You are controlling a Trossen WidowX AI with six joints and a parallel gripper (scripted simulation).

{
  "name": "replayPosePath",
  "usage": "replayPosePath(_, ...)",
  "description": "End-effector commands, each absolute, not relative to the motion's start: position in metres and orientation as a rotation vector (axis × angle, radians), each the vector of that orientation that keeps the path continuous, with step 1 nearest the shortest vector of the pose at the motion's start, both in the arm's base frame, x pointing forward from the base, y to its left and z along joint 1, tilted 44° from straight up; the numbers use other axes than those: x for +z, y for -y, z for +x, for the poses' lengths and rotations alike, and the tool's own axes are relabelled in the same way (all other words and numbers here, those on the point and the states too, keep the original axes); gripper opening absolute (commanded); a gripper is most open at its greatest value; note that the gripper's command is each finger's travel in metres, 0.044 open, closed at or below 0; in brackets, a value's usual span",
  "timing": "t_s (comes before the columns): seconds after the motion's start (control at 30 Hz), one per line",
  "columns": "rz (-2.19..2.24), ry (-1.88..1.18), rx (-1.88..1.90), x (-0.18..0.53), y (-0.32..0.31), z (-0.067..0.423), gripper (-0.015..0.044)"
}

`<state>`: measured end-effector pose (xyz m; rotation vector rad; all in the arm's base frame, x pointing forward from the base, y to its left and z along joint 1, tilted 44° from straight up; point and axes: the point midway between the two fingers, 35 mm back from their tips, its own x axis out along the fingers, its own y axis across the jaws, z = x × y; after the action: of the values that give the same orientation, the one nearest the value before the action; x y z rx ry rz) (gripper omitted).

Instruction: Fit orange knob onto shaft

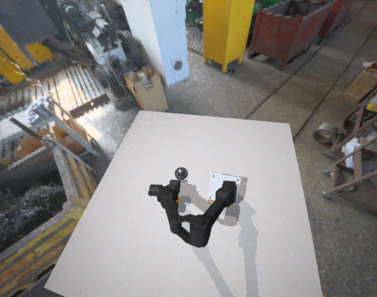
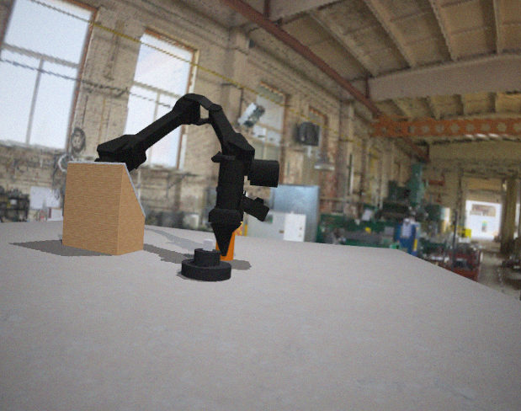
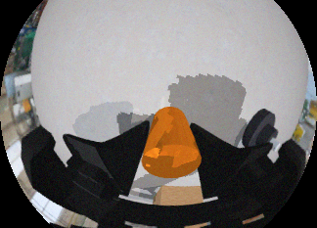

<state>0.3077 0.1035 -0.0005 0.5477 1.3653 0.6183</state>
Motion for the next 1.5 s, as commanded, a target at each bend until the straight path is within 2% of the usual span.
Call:
replayPosePath(0.0, 0.547, -1.365, 0.619, 0.0, -0.104, 0.308, 0.024)
replayPosePath(0.3, 0.547, -1.365, 0.619, 0.0, -0.104, 0.308, 0.024)
replayPosePath(0.57, 0.551, -1.367, 0.617, 0.057, -0.047, 0.301, 0.044)
replayPosePath(1.47, 0.55, -1.367, 0.617, 0.032, -0.07, 0.304, 0.044)
